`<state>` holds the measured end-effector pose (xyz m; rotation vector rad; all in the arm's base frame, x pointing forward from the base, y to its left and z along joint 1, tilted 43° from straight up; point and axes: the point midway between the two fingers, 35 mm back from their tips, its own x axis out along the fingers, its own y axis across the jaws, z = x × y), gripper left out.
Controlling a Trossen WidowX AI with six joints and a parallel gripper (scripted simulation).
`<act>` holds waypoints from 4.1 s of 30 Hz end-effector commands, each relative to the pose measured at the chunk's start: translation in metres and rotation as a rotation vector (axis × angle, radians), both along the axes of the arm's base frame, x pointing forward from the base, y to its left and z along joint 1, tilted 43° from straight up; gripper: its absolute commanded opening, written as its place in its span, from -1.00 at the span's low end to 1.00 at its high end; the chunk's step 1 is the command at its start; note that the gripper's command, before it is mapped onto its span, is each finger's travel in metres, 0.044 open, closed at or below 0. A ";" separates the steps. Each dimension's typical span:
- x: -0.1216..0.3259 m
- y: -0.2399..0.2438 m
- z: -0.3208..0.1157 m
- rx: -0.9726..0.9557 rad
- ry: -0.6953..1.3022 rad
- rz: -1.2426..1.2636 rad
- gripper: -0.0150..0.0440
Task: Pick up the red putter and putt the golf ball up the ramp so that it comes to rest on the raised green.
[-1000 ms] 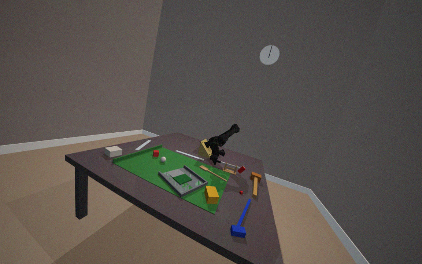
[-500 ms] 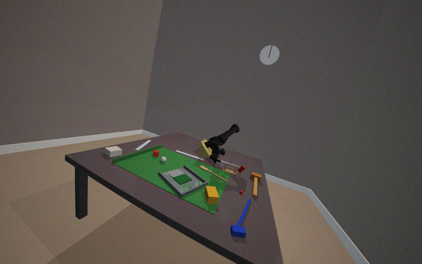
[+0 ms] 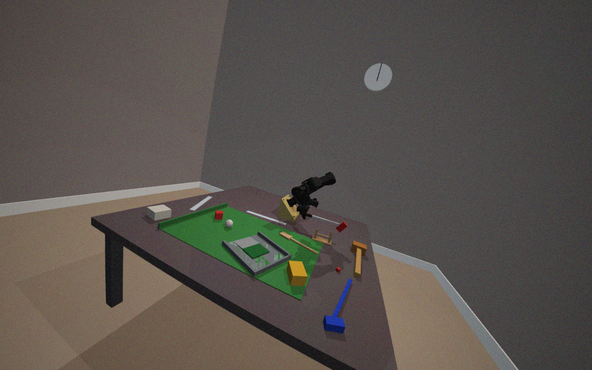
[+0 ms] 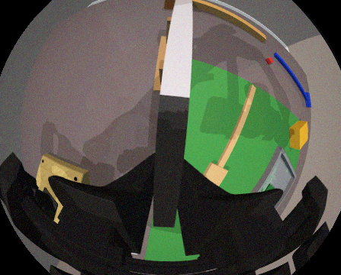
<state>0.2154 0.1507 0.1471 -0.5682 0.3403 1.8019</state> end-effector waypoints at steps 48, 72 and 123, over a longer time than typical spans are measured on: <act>0.085 -0.230 -0.167 -0.512 1.262 -1.166 -0.49; 0.068 -0.238 -0.229 -0.565 1.467 -1.341 -0.49; 0.071 -0.203 -0.238 -0.565 1.472 -1.344 -0.49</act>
